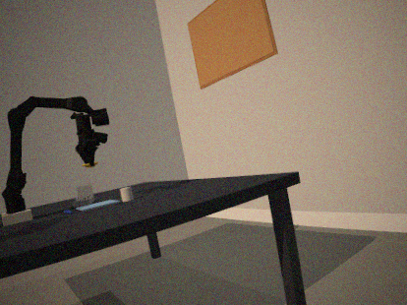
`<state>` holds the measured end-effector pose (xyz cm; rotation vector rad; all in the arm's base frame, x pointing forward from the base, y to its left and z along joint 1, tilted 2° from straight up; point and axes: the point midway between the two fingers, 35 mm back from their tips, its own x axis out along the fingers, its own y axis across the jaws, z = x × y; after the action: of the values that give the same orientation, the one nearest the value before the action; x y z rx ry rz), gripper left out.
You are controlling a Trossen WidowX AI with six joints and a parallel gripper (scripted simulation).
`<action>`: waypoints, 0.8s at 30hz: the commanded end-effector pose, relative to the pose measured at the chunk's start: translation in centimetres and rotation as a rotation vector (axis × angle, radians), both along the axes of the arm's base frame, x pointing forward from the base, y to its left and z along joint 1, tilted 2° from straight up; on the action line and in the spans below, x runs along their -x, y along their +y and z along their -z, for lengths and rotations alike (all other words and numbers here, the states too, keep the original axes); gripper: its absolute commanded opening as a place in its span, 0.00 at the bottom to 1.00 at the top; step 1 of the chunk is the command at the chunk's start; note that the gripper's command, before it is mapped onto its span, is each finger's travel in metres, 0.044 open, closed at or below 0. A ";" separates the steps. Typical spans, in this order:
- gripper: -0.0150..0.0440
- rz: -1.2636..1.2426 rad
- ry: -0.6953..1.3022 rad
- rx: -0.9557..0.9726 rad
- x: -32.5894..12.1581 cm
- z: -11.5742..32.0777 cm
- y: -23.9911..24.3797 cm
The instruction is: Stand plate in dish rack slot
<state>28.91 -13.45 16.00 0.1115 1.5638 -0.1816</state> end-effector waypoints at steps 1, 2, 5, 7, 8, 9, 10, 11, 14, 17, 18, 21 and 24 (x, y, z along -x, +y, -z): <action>0.25 0.005 -0.010 0.006 0.0 -1.9 0.1; 0.25 0.005 -0.010 0.006 0.0 -2.1 0.1; 0.25 0.005 -0.010 0.006 0.0 -2.2 0.1; 0.25 0.028 -0.011 0.005 0.0 -2.2 0.9; 0.25 0.057 -0.012 0.004 0.0 -2.2 1.9; 0.25 0.092 -0.014 0.002 0.0 -2.1 3.1; 0.25 0.126 -0.016 0.001 0.1 -2.1 4.3; 0.25 0.161 -0.017 0.000 0.3 -2.0 5.4; 0.25 0.265 -0.021 -0.003 0.9 -1.8 8.7; 0.25 0.364 -0.024 -0.005 1.9 -1.5 11.6; 0.25 0.381 -0.024 -0.005 2.1 -1.5 12.1; 0.25 0.387 -0.024 -0.005 2.1 -1.4 12.3; 0.25 0.387 -0.024 -0.005 2.1 -1.4 12.3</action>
<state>27.13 -1.89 17.44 0.3850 1.5199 -0.4494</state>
